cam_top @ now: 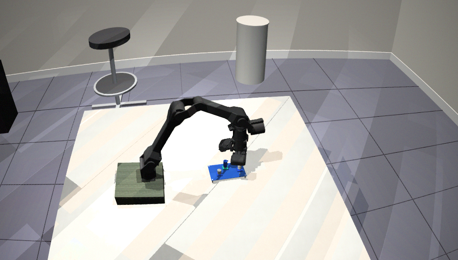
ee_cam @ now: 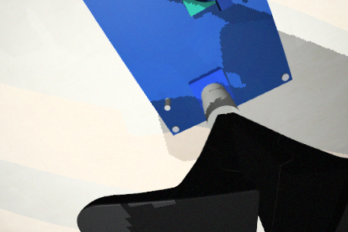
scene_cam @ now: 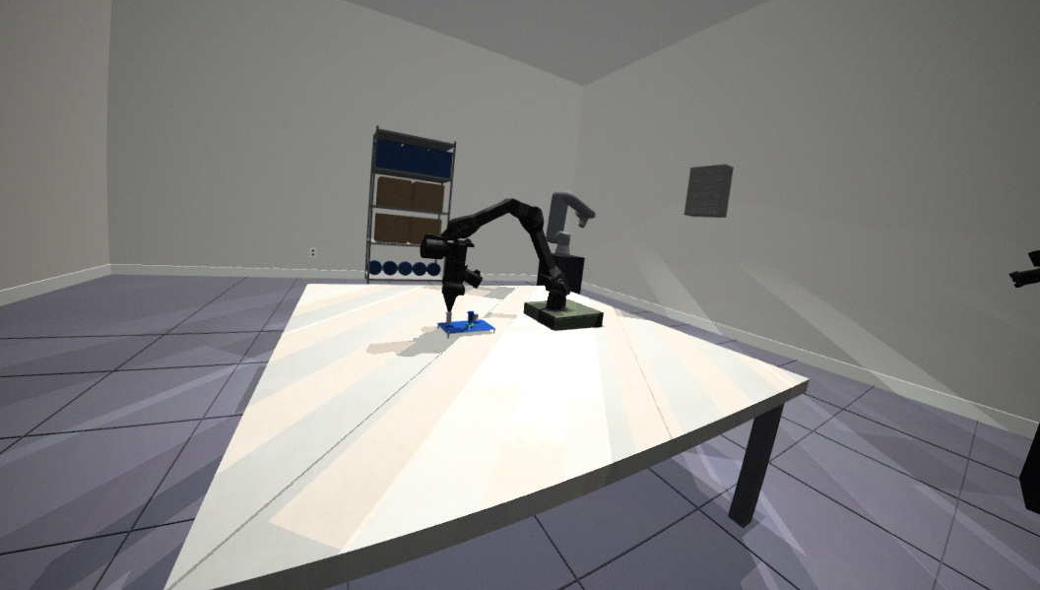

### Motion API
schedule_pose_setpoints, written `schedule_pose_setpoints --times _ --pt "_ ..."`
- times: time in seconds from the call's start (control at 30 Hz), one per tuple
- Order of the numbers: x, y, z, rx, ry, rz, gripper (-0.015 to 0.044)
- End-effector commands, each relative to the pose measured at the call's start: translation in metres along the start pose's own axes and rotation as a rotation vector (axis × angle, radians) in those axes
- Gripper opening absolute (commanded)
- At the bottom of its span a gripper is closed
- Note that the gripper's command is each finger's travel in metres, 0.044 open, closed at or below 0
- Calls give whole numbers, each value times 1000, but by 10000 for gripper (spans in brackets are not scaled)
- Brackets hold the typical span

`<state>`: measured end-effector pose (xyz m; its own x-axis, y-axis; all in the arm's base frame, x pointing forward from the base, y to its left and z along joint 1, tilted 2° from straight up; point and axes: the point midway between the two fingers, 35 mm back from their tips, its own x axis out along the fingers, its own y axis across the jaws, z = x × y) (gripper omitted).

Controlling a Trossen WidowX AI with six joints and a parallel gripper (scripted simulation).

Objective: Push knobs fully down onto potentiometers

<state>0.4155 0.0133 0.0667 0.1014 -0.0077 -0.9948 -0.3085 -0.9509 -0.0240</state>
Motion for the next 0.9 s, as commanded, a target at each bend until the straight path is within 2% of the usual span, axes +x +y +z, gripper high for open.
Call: schedule_pose_setpoints --times 0.0,0.87 --pt "26 -1 -3 -3 -21 9 0" --pt "-11 -1 -5 -3 -21 9 0"
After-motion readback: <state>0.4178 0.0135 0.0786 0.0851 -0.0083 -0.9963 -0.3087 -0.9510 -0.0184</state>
